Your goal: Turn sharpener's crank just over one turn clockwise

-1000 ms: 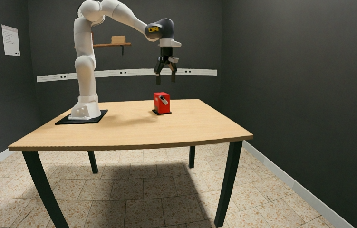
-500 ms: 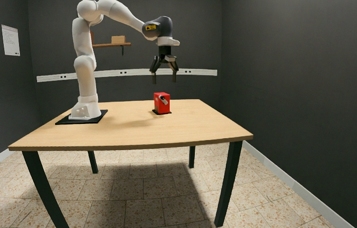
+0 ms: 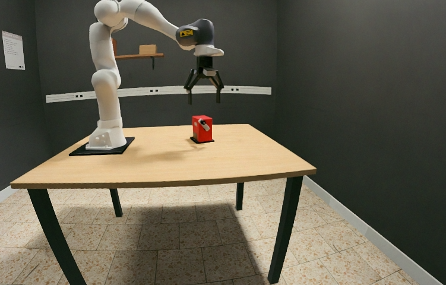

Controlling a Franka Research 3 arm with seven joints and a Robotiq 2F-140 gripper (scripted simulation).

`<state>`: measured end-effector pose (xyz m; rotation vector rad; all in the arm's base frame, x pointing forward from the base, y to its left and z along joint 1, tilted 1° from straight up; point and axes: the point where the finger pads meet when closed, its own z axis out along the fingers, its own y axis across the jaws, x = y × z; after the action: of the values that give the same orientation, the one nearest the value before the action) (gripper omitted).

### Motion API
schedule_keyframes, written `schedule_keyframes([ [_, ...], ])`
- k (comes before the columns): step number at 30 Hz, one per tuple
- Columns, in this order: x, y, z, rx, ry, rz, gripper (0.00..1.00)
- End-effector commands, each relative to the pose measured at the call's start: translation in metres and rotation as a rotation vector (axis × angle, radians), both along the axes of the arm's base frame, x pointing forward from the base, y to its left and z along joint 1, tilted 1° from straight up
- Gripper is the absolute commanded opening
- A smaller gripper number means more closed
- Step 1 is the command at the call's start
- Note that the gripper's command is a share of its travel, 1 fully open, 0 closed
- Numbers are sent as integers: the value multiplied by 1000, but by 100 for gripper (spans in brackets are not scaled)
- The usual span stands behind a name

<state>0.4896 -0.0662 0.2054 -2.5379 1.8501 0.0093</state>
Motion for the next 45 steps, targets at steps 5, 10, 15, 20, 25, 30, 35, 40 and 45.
schedule_keyframes([
  [5,-2,-1,-1,-6,4,-53,100],
  [10,-2,-1,-1,-6,4,-53,100],
  [15,-2,-1,-1,-6,4,-53,10],
  [20,-2,-1,-1,-6,4,-53,10],
  [25,-2,-1,-1,-6,4,-53,10],
  [30,-2,-1,-1,-6,4,-53,10],
  [35,-2,-1,-1,-6,4,-53,10],
  [40,-2,-1,-1,-6,4,-53,10],
  [45,-2,-1,-1,-6,4,-53,10],
])
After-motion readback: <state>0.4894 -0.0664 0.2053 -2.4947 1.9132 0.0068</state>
